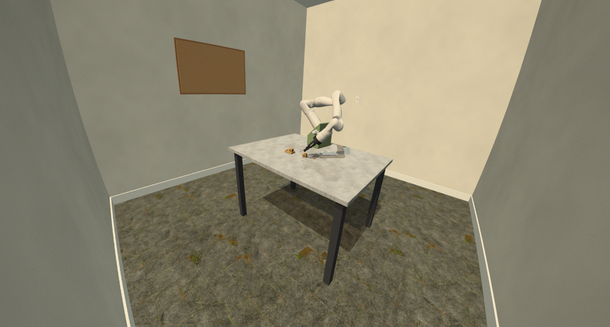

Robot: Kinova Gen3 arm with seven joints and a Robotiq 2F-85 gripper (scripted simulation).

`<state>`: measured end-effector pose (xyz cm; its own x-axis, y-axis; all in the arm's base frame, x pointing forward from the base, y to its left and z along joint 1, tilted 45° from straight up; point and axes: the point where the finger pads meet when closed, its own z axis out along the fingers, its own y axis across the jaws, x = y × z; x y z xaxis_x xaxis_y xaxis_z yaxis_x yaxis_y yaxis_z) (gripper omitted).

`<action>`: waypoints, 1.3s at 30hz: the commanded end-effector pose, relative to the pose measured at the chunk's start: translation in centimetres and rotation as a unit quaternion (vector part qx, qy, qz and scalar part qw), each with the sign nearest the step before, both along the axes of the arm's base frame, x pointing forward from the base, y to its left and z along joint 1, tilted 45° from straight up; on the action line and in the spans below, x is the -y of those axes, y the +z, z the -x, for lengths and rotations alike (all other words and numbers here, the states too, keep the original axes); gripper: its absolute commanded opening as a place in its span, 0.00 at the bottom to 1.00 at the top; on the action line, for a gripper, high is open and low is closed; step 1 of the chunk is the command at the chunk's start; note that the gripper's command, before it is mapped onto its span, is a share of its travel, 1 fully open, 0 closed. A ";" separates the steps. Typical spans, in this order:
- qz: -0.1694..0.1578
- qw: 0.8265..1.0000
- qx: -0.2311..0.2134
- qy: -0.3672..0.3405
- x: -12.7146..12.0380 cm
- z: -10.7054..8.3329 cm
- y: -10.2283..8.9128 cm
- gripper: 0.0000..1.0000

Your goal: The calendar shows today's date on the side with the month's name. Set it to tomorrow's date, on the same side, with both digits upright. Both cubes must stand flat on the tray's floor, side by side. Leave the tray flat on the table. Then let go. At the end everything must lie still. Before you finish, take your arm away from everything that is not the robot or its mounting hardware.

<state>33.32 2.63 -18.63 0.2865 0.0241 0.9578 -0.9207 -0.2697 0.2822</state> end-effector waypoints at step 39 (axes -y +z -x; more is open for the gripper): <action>0.003 1.000 -0.001 -0.001 3.4 0.1 -3.1 0.48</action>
